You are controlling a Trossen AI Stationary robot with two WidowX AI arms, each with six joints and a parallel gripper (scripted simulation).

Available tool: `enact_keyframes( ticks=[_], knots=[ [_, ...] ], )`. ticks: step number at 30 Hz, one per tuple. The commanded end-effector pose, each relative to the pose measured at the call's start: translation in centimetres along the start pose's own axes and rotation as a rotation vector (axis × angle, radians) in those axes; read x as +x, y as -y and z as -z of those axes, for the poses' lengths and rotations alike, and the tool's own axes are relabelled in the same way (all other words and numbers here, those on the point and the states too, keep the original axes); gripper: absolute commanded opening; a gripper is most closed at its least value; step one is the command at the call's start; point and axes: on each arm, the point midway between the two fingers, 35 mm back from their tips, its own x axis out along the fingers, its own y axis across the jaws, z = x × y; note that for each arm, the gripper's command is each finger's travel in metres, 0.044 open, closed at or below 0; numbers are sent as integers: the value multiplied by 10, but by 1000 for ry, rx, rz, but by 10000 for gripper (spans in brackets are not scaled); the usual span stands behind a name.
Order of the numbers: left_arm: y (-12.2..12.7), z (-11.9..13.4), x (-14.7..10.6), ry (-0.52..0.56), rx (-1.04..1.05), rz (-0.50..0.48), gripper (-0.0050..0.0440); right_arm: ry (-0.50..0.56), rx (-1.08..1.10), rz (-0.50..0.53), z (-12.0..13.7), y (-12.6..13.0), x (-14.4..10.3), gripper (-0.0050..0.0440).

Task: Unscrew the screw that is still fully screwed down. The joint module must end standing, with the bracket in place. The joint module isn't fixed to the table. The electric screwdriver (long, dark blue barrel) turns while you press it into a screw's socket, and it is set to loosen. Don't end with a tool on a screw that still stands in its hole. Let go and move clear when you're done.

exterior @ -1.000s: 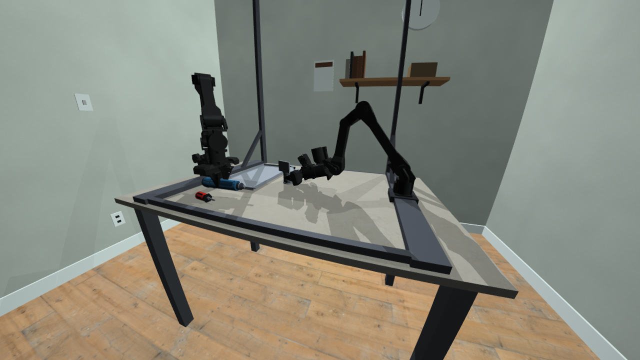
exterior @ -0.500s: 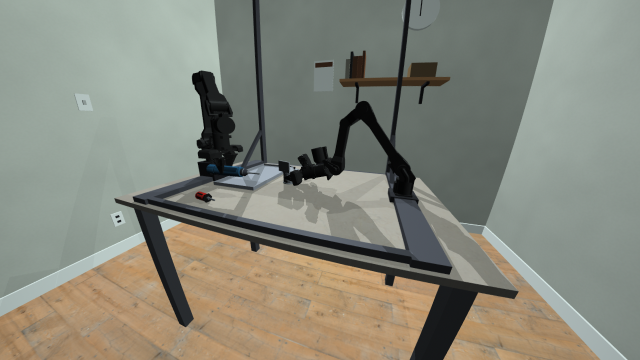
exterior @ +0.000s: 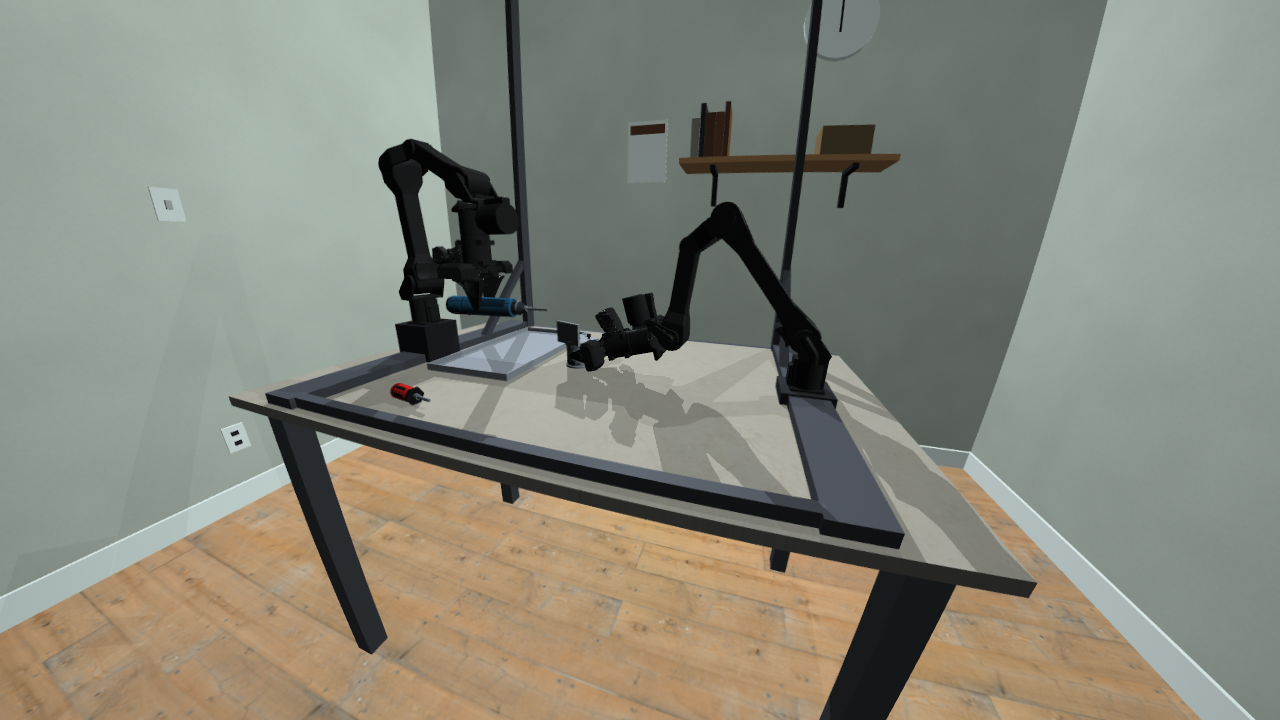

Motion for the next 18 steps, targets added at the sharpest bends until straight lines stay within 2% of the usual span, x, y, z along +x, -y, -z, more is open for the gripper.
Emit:
enact_keyframes(
  ticks=[1,6,10,15,18],
  knots=[
    [0,-12,0,27,1,1,243,-34,7,-25,8,8,-19,161],
    [0,-12,0,27,1,1,243,-28,7,-23,9,9,-19,161],
    [0,-12,0,27,1,1,243,-35,7,-23,8,9,-34,161],
    [0,-12,0,27,1,1,243,-24,6,-20,9,9,-73,161],
    [0,-12,0,27,1,1,243,-32,-4,-34,8,11,-106,161]
  ],
)
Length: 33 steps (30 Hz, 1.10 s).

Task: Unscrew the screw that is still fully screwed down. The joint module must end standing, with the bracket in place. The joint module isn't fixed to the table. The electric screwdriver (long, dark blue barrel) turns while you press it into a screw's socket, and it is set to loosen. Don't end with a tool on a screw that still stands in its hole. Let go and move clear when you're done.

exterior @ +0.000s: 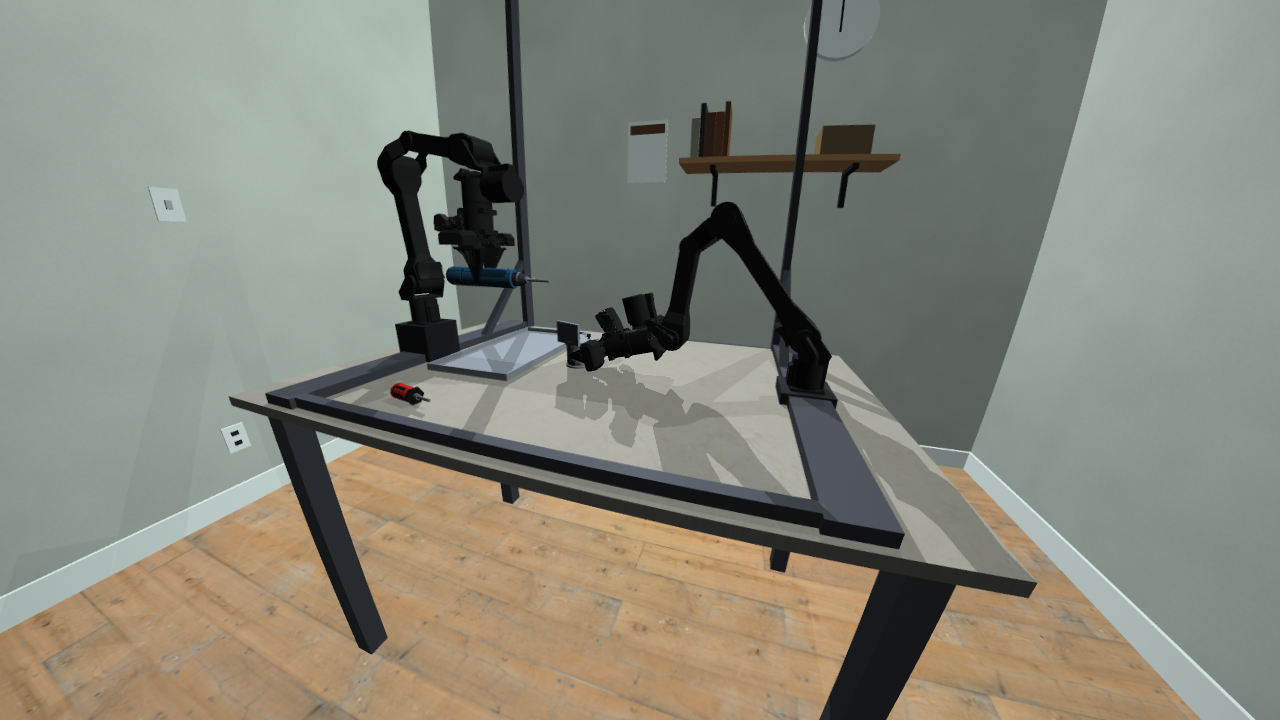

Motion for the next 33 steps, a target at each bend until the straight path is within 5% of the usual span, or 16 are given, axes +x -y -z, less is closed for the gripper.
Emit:
enact_keyframes(
  ticks=[1,4,33],
  knots=[
    [0,-12,0,27,1,1,243,-68,-31,-55,3,3,-56,161],
    [0,-12,0,27,1,1,243,-73,-62,-88,3,7,-62,161],
    [0,-12,0,27,1,1,243,-42,-1046,-1072,14,83,-52,161]
  ],
)
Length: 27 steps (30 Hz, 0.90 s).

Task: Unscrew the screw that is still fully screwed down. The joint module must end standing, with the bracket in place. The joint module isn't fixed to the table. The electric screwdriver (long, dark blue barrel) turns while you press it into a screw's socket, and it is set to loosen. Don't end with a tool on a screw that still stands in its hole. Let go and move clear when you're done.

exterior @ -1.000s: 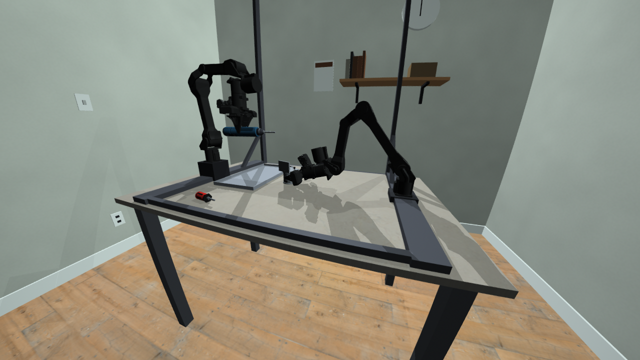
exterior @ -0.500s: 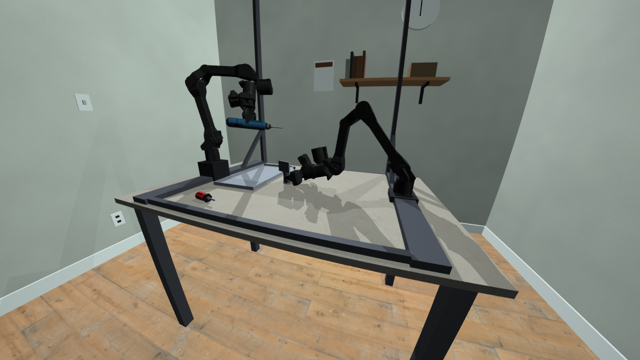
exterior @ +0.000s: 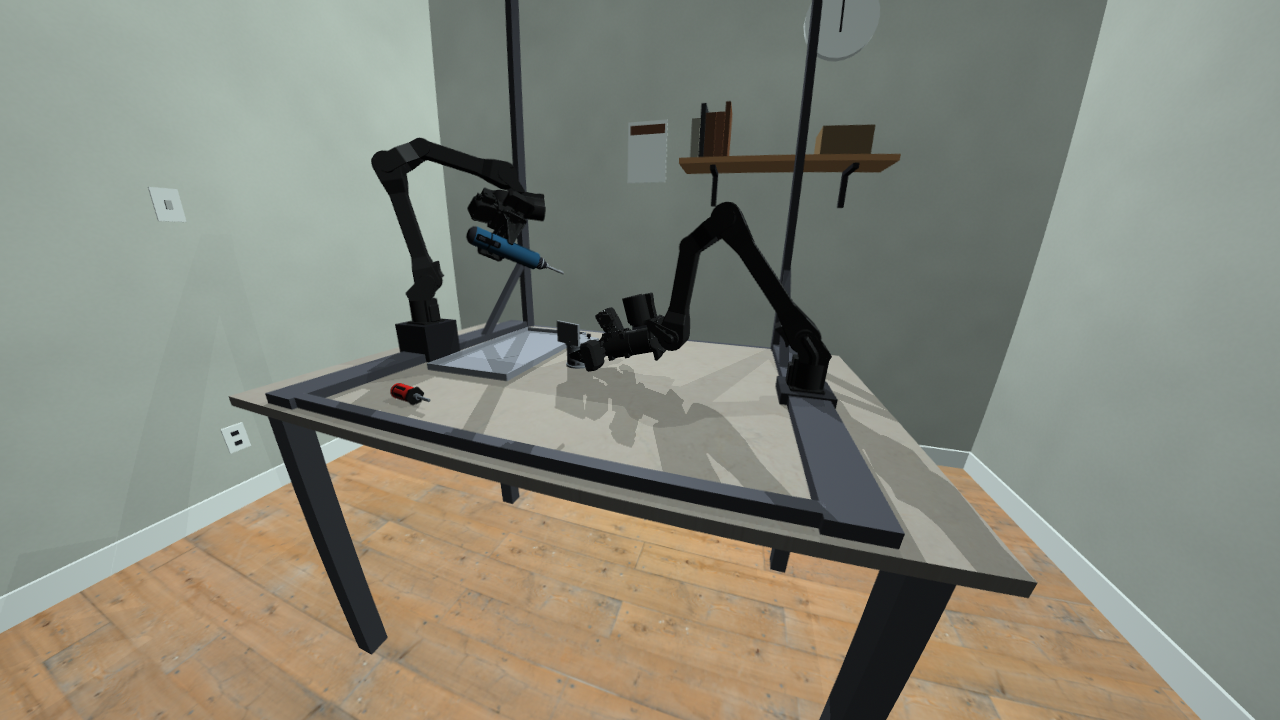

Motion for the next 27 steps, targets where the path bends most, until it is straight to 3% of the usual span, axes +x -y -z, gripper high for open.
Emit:
enact_keyframes(
  ticks=[1,13,27],
  knots=[
    [0,-12,0,27,1,1,243,-5,-140,-174,5,0,-5,161],
    [0,-12,0,27,1,1,243,12,-441,-458,16,9,-9,161],
    [0,-12,0,27,1,1,243,48,-629,-564,9,22,-2,161]
  ],
)
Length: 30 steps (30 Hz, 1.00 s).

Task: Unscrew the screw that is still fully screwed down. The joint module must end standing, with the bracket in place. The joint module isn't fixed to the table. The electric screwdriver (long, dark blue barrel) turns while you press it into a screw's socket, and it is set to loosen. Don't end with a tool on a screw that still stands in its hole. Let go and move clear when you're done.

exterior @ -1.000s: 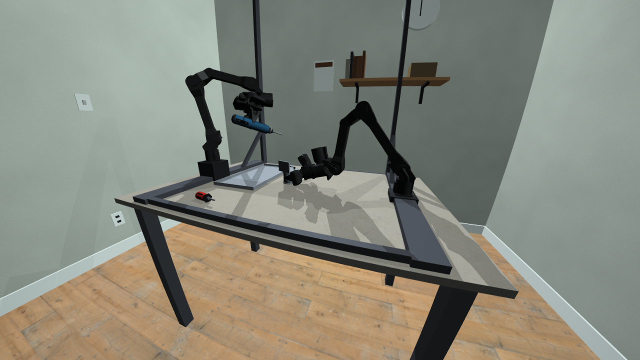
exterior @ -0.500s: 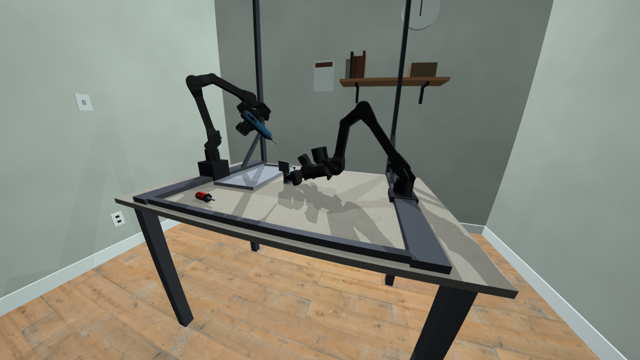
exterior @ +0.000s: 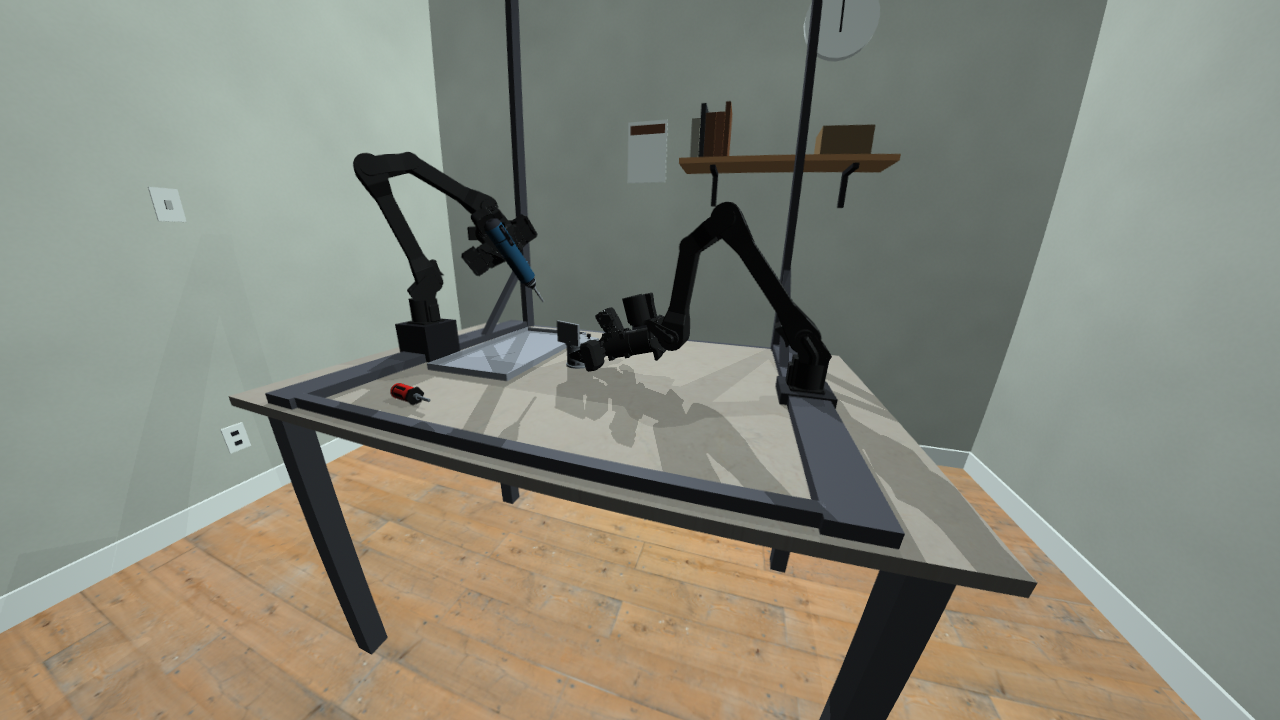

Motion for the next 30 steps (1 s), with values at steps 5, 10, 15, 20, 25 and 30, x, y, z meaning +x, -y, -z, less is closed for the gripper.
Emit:
enact_keyframes(
  ticks=[5,10,15,20,25,30],
  knots=[
    [0,-12,0,27,1,1,243,-1,-98,-74,-1,9,1,161],
    [0,-12,0,27,1,1,243,-9,-174,-90,4,17,3,161],
    [0,-12,0,27,1,1,243,-13,-240,-107,8,19,3,161],
    [0,-12,0,27,1,1,243,-28,-331,-123,16,26,6,161],
    [0,-12,0,27,1,1,243,-50,-431,-145,25,34,9,161],
    [0,-12,0,27,1,1,243,-56,-488,-172,30,32,9,161]
  ],
)
